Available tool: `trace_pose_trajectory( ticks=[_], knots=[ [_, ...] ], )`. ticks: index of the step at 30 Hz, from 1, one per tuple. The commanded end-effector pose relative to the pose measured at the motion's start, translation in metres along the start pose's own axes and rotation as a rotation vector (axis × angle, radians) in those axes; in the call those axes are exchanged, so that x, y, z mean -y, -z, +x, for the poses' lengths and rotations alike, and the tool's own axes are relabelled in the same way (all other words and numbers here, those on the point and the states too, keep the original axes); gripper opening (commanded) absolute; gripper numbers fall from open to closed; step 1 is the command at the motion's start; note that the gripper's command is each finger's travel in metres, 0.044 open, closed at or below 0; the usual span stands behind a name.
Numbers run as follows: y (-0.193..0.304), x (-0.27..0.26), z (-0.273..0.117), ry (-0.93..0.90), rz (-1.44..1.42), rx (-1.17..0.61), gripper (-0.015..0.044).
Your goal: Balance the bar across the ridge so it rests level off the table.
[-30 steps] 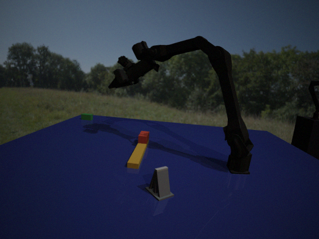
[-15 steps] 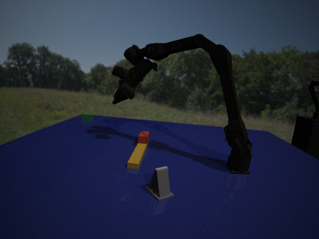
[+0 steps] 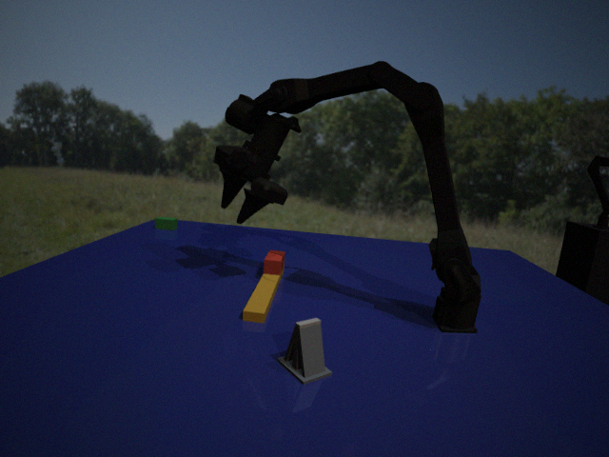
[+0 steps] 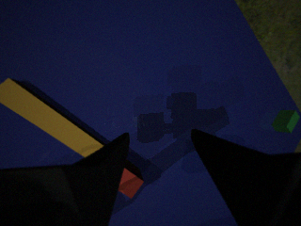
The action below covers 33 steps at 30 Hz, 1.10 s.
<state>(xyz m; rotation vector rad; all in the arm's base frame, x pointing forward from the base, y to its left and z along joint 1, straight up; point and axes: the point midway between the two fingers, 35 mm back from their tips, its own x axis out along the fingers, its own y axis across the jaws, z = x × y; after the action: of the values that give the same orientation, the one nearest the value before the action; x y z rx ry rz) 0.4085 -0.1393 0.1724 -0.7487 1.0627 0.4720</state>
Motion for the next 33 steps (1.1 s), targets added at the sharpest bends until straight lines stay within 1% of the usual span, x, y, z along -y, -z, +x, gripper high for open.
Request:
trace_pose_trajectory(
  ticks=[1,17,27,33],
  knots=[
    [0.000,-0.022,-0.001,-0.072,-0.160,-0.050,0.0315],
    [0.008,-0.094,-0.012,-0.374,-0.713,-0.148,0.0315],
    [0.009,-0.098,-0.012,-0.387,-0.737,-0.150,0.0315],
    [0.016,-0.104,0.015,-0.387,-0.737,-0.150,0.0315]
  ],
)
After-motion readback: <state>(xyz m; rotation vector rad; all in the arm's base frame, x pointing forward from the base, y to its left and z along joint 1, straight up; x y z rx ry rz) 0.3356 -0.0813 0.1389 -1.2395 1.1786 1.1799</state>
